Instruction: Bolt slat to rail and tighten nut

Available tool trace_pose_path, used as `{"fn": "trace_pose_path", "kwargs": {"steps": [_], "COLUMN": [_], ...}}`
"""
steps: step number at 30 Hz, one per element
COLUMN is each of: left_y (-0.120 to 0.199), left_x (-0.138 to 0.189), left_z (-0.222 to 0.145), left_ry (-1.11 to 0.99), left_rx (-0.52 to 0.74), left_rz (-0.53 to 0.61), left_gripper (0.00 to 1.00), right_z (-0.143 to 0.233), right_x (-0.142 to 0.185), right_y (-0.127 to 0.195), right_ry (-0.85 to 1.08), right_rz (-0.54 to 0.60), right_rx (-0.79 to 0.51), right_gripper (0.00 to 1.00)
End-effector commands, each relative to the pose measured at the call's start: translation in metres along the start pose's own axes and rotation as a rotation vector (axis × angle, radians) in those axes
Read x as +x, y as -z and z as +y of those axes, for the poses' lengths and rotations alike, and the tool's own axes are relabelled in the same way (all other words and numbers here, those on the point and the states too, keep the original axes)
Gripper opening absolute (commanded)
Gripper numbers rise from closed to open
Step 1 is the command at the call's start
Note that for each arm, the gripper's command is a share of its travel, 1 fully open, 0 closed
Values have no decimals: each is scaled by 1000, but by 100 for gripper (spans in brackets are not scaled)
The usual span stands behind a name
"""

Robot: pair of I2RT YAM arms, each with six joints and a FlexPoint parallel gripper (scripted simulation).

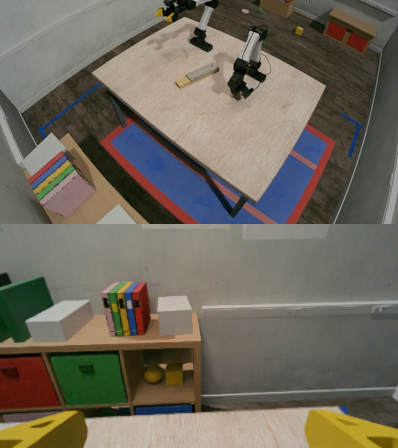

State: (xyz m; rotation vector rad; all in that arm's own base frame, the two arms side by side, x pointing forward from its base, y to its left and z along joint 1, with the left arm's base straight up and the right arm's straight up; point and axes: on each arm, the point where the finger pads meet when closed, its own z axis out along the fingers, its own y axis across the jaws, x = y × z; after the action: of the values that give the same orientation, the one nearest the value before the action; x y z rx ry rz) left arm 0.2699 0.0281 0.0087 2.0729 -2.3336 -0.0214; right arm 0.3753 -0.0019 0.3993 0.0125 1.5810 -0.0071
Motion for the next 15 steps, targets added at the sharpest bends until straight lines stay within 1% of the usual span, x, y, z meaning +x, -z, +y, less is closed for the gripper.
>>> {"fn": "trace_pose_path", "kwargs": {"steps": [1, 15], "left_y": [19, 35], "left_x": [-2, -2], "left_z": [-6, -6], "left_ry": [2, 3], "left_rx": [34, 35], "left_rz": [-9, -9], "left_gripper": [14, 14], "right_z": [2, 2], "right_x": [-8, -8], "right_y": [1, 1], "right_ry": [3, 3], "right_rz": [-24, -24], "right_rx": [-12, -12], "right_gripper": [100, 100]}}
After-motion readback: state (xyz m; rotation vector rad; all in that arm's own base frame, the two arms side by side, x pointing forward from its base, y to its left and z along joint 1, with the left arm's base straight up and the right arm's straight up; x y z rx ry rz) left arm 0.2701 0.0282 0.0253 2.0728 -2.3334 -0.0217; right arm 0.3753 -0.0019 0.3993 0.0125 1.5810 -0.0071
